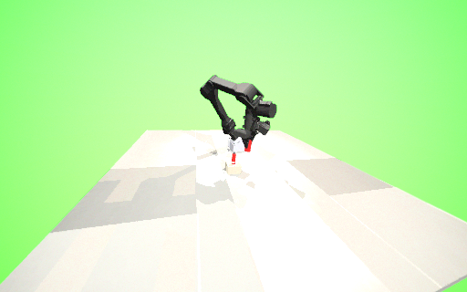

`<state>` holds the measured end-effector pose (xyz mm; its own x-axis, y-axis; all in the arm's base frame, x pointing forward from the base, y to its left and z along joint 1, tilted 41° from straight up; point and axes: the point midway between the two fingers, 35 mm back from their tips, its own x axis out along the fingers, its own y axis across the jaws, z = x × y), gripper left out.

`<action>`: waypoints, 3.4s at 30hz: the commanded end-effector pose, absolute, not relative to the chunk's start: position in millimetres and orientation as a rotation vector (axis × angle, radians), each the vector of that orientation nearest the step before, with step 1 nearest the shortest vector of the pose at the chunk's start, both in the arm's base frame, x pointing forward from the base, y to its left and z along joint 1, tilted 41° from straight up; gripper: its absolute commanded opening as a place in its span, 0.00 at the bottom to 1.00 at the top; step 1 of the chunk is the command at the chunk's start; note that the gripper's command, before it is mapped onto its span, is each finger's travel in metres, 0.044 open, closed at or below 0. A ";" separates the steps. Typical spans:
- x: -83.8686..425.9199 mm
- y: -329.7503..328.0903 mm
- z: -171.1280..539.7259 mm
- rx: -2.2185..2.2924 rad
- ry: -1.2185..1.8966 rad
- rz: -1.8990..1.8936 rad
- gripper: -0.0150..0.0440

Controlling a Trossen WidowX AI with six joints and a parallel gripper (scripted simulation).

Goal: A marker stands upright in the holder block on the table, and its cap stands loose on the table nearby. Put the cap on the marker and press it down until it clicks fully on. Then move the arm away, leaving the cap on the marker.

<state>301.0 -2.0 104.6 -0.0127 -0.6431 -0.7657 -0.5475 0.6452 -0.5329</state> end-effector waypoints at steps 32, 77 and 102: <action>287.2 -52.2 140.2 -0.999 1.668 -0.115 0.25; 285.9 -79.8 108.7 -0.993 1.668 -0.119 0.70; 286.4 -33.4 160.4 -0.730 1.581 -0.393 0.78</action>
<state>286.9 -32.9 163.6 -0.0002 -0.6545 -0.7561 -0.4084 0.6902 -0.5974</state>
